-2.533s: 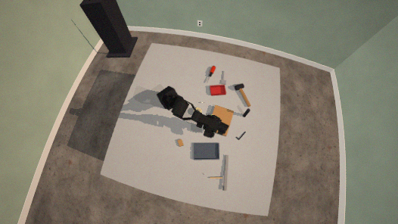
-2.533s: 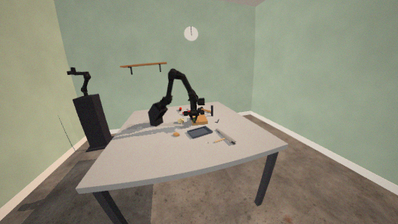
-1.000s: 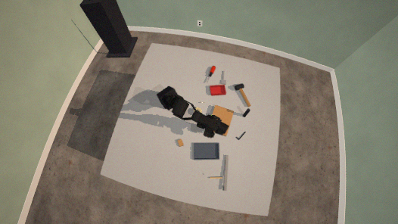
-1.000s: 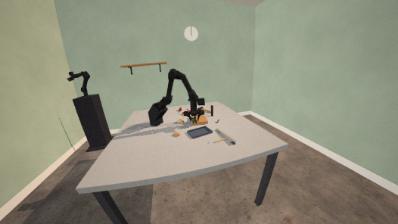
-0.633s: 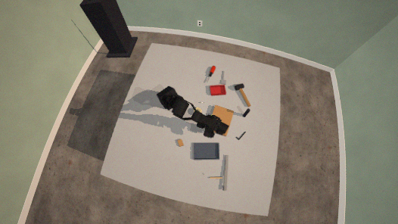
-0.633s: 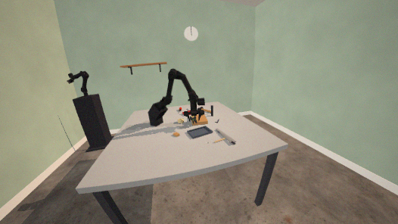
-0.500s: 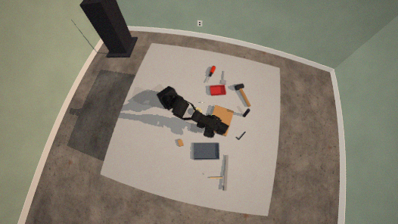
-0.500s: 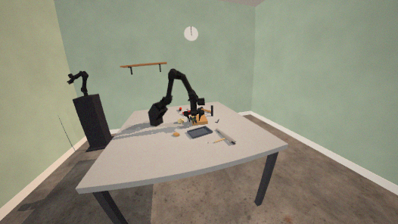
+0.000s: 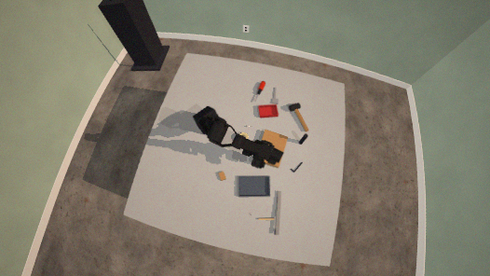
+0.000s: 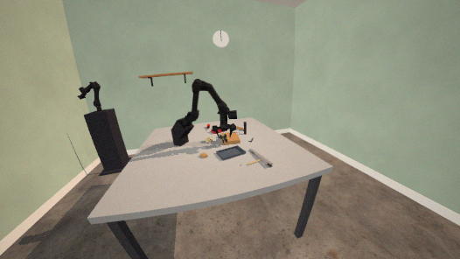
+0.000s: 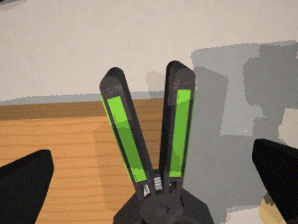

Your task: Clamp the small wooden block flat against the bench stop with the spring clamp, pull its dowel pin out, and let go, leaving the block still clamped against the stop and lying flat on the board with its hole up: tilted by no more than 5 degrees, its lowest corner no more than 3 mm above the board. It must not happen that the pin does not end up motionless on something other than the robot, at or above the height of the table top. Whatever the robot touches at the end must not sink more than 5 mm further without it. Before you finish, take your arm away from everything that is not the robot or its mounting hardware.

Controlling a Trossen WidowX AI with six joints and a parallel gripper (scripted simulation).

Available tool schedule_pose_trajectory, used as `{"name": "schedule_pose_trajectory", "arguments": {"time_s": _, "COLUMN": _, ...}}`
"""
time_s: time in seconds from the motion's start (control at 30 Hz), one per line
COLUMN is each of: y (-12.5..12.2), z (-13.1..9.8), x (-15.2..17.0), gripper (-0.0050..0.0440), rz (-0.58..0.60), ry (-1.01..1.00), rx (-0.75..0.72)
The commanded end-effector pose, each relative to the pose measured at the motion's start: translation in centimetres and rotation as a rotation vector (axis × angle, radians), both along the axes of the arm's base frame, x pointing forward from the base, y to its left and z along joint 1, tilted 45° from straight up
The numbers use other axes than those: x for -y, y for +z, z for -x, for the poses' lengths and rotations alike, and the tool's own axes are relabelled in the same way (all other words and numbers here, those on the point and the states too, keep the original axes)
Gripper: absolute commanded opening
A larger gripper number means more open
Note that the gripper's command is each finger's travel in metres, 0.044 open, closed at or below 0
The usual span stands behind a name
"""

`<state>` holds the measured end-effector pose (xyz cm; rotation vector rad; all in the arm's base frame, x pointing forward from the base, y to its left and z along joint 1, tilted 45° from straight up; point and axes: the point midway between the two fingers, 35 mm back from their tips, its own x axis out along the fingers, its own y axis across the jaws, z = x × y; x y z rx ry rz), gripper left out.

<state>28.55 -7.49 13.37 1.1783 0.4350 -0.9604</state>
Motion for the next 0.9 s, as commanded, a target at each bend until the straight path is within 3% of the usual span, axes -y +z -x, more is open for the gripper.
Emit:
{"name": "schedule_pose_trajectory", "arguments": {"time_s": 0.0, "y": 1.3, "z": 0.4, "x": -0.5, "gripper": 0.044, "rz": 0.002, "ry": -0.002, "rx": 0.014}}
{"name": "schedule_pose_trajectory", "arguments": {"time_s": 0.7, "y": 5.6, "z": 4.3, "x": -2.8, "gripper": 0.044, "rz": 0.003, "ry": -0.002, "rx": 0.019}}
{"name": "schedule_pose_trajectory", "arguments": {"time_s": 0.87, "y": 5.2, "z": 4.2, "x": -2.8, "gripper": 0.044, "rz": 0.002, "ry": 0.001, "rx": 0.011}}
